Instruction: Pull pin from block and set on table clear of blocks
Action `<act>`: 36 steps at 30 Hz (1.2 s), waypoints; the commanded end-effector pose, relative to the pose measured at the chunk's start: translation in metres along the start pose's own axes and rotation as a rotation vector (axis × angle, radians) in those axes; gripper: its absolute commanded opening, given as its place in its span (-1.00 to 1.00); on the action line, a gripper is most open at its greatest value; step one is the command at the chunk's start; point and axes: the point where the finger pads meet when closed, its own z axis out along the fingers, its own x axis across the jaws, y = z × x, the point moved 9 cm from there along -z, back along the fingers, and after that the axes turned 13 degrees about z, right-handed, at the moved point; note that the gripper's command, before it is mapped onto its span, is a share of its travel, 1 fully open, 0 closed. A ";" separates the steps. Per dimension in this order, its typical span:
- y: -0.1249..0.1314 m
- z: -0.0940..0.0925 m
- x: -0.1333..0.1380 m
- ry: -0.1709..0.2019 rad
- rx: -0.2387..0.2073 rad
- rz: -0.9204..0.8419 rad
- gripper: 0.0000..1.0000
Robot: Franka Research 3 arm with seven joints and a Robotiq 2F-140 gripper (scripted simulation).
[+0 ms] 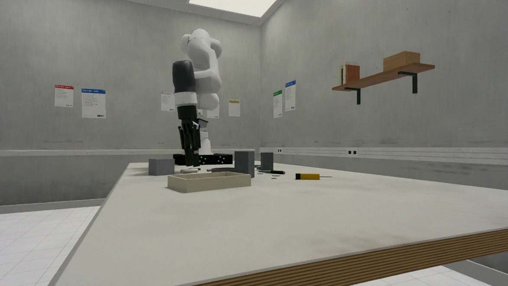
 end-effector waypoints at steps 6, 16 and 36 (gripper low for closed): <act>-0.008 -0.017 -0.002 -0.012 0.012 0.000 -0.26; -0.009 -0.019 -0.002 -0.012 0.013 0.000 -0.26; -0.003 -0.033 -0.004 -0.014 -0.004 0.010 -0.26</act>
